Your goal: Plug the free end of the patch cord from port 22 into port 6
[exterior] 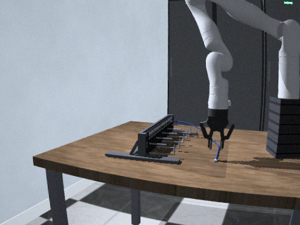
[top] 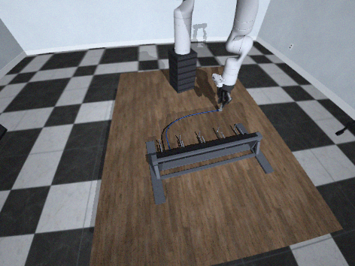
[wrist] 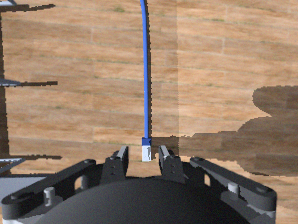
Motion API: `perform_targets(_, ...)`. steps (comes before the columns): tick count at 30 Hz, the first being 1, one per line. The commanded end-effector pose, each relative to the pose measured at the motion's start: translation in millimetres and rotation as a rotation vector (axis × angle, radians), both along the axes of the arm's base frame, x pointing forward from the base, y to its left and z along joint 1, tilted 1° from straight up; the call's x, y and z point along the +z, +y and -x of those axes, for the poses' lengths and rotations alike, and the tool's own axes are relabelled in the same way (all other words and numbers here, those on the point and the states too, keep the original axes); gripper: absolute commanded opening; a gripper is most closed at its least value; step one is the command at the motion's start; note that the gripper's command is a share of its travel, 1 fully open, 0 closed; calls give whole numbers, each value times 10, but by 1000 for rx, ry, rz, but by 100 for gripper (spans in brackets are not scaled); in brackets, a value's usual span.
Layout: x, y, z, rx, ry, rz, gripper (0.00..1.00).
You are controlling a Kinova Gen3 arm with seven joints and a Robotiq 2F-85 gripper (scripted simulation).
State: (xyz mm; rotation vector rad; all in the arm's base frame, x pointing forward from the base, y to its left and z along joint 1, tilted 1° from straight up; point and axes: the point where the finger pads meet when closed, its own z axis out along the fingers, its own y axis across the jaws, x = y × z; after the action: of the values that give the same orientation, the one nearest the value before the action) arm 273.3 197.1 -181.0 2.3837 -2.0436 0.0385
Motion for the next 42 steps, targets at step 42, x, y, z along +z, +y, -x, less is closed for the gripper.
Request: perform_targets(42, -305, -23, 32, -3, 9, 3, 37)
